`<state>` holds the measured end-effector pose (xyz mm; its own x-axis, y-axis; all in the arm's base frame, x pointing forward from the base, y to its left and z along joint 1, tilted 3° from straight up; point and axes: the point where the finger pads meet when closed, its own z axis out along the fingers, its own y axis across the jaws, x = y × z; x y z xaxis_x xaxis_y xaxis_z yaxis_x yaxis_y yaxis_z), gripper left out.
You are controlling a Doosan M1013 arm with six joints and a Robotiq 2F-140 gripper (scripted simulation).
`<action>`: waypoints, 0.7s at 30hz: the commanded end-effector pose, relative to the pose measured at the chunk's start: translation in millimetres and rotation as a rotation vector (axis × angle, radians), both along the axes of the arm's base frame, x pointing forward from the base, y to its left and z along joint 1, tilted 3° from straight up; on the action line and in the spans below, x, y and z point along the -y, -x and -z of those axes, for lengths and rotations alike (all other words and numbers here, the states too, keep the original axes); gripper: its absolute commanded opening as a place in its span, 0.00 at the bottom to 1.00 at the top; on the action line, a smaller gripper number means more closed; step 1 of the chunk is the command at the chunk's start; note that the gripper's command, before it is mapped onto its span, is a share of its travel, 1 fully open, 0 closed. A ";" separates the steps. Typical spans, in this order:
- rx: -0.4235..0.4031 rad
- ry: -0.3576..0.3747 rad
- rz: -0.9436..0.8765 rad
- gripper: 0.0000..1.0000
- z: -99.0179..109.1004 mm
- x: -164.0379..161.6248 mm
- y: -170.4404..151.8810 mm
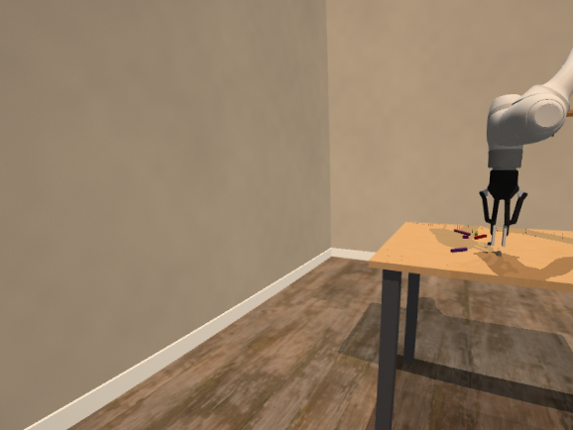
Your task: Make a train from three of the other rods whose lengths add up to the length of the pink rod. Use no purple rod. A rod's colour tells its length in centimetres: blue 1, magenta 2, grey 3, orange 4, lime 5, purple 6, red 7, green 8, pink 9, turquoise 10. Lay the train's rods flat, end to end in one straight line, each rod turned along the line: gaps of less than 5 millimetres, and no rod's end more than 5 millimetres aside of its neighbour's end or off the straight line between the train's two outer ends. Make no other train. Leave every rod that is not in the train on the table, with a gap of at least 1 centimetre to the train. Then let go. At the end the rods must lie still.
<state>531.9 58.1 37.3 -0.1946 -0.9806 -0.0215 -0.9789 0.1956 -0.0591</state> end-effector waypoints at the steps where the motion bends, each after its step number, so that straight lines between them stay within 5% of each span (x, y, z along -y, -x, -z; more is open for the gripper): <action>1: -0.009 -0.002 -0.002 0.15 8.7 -1.0 4.7; 21: -0.009 -0.002 -0.002 0.15 12.2 -1.0 4.5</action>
